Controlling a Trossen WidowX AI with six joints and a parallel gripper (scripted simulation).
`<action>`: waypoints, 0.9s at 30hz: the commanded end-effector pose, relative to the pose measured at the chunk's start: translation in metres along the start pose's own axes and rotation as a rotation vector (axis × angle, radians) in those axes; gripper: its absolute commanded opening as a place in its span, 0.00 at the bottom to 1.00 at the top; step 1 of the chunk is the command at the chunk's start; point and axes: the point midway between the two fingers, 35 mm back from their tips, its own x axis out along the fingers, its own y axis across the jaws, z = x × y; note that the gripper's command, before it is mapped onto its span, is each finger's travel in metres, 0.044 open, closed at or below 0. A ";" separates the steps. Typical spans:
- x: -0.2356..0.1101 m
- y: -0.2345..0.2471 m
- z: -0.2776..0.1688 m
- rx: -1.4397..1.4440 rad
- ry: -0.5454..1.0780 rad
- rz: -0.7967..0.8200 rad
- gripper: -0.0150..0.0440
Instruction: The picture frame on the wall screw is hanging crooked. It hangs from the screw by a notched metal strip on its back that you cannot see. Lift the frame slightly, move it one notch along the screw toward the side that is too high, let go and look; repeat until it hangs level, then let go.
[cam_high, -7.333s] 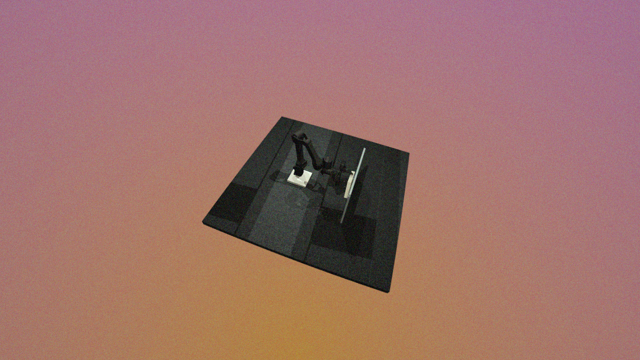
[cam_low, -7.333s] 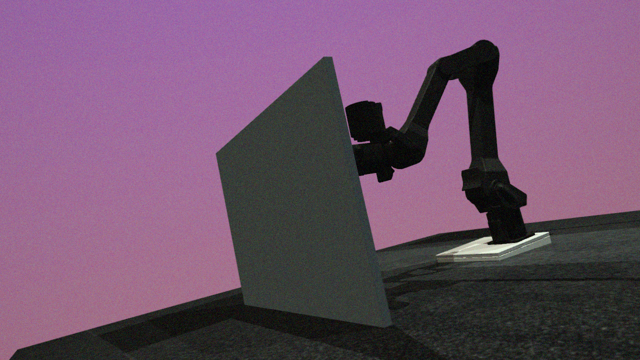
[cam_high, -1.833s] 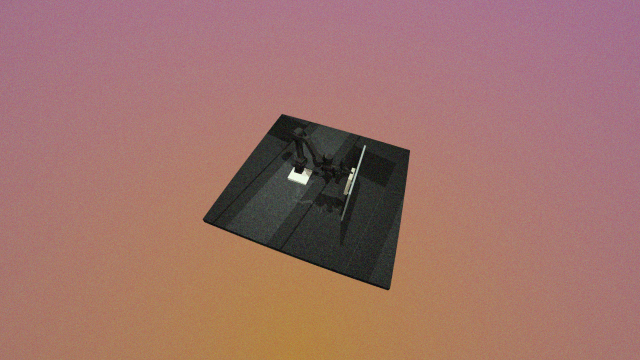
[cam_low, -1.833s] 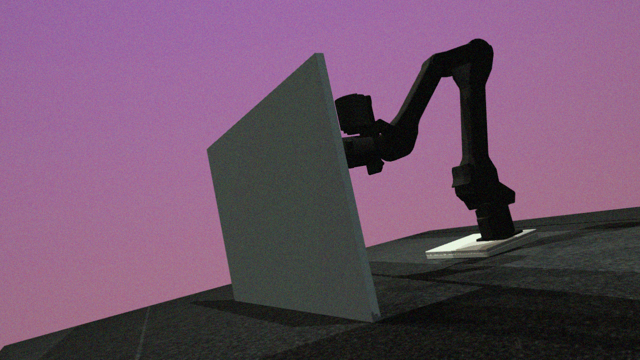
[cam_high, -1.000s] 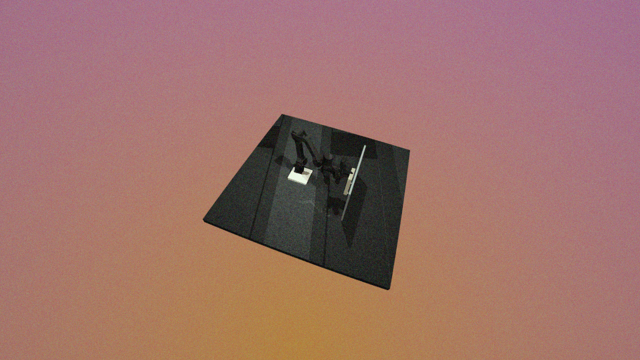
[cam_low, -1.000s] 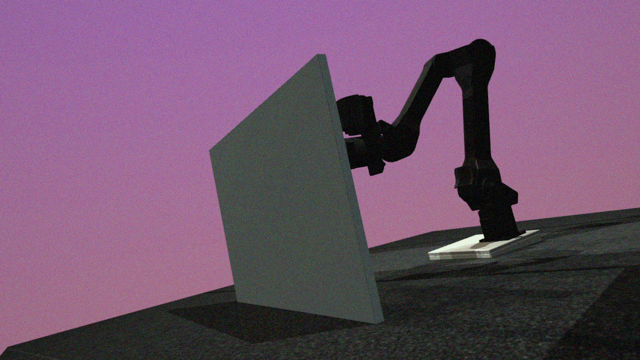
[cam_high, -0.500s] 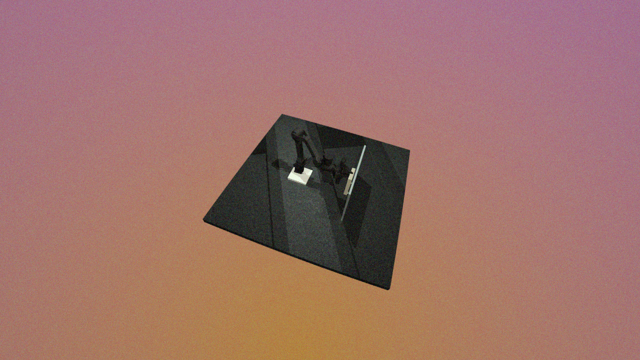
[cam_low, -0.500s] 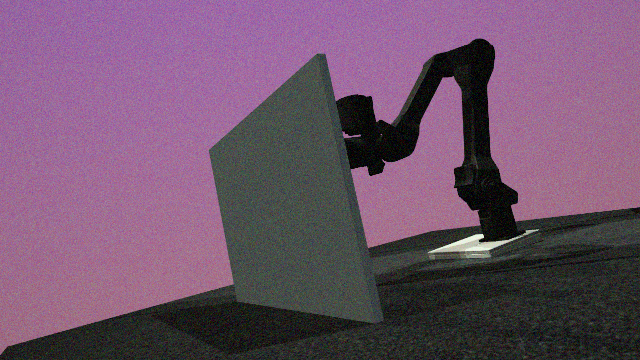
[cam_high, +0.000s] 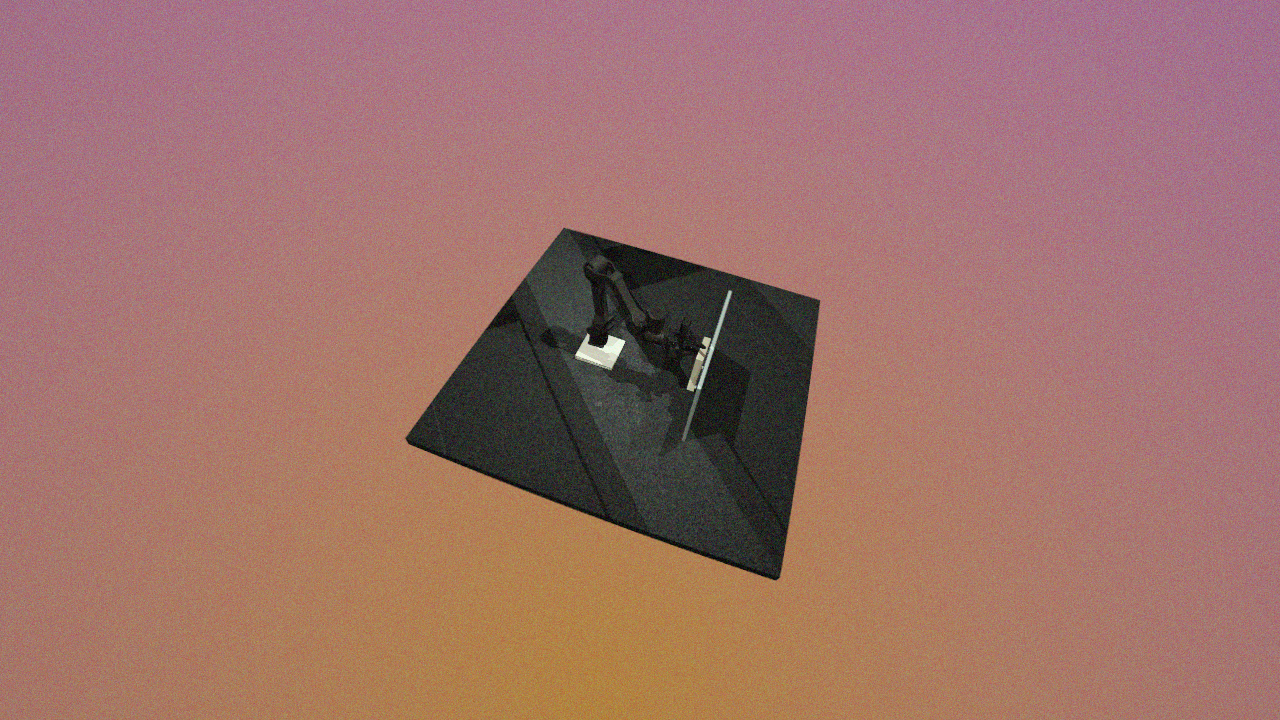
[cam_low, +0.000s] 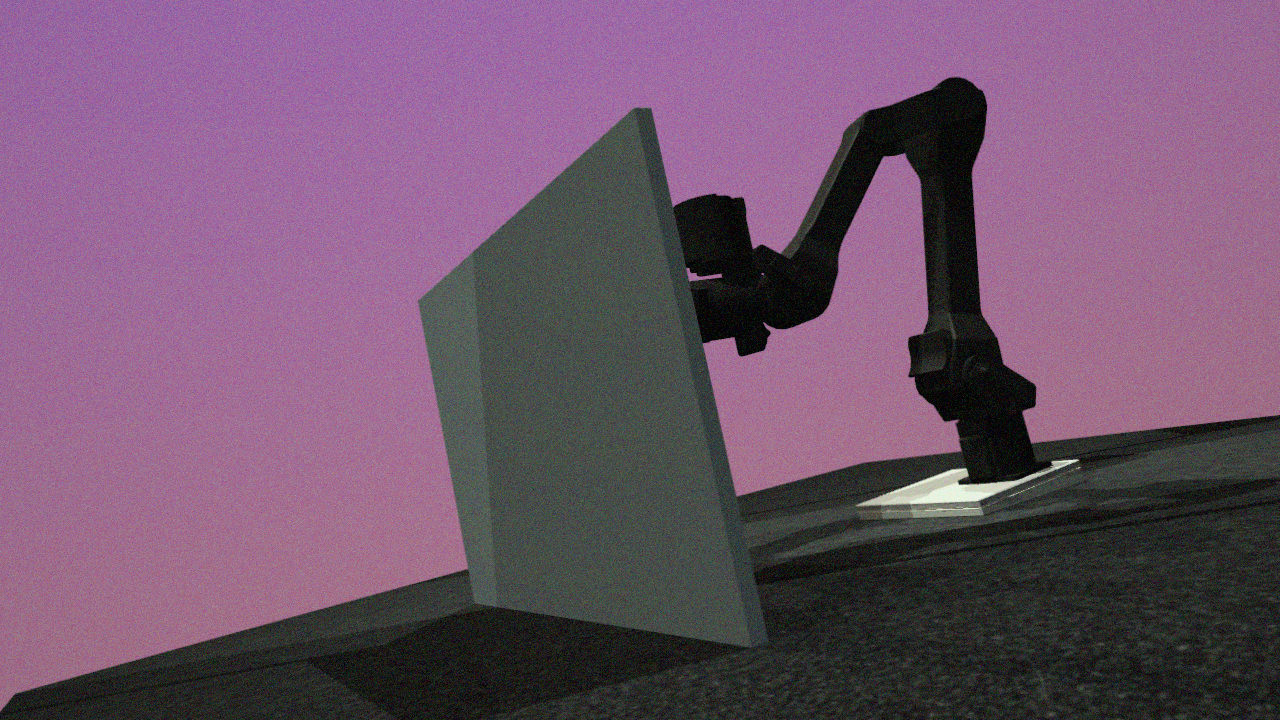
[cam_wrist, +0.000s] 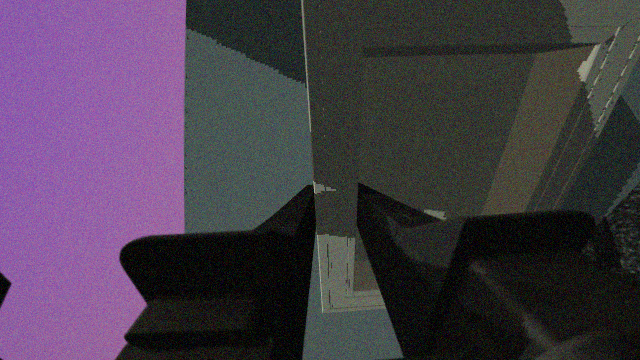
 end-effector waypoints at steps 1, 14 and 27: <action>0.000 -0.001 0.000 -0.004 0.001 0.006 0.25; 0.000 -0.001 0.000 0.006 0.000 -0.001 0.25; 0.000 -0.002 0.001 0.079 0.001 -0.001 0.25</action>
